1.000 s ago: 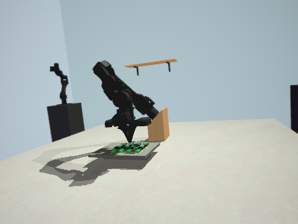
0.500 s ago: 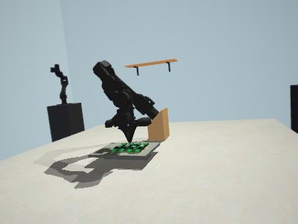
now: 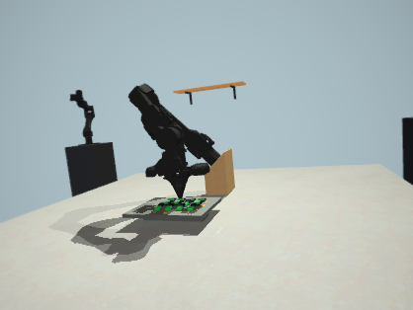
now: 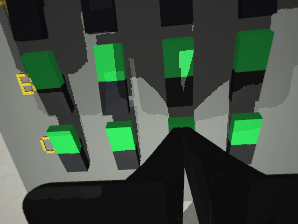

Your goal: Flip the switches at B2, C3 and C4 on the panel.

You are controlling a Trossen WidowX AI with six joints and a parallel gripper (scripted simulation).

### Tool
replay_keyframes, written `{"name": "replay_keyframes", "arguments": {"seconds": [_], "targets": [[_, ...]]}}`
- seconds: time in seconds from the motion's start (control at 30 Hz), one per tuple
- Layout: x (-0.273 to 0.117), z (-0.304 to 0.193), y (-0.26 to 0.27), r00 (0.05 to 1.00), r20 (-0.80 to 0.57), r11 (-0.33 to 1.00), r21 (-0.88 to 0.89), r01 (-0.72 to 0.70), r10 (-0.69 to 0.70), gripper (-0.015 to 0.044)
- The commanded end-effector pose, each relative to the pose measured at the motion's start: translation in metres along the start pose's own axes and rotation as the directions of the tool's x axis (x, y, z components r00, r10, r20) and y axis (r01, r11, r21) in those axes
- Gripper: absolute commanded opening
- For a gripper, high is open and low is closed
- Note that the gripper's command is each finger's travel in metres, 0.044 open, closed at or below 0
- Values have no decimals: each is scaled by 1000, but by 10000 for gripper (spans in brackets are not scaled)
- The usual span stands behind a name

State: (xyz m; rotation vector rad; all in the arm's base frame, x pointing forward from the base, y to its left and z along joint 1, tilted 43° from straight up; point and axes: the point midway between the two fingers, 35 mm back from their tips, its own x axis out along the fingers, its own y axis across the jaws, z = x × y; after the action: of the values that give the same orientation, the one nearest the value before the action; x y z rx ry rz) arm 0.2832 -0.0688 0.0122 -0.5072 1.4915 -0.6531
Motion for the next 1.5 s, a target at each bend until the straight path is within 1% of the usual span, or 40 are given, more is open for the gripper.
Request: {"name": "replay_keyframes", "arguments": {"seconds": [0.0,1.0,1.07,1.17,1.2,1.37,1.47], "targets": [[1,0,0,1000,2,1000,-6,3,-3,0],[5,0,0,1000,2,1000,-6,3,-3,0],[-6,1,0,1000,5,1000,-1,-1,1,0],[-50,-1,1,1000,23,1000,-5,0,1,0],[-58,-2,1,1000,26,1000,-6,0,0,0],[-60,-2,-2,1000,27,1000,-6,0,0,0],[-60,-2,-30,1000,27,1000,-6,1,-1,0]]}}
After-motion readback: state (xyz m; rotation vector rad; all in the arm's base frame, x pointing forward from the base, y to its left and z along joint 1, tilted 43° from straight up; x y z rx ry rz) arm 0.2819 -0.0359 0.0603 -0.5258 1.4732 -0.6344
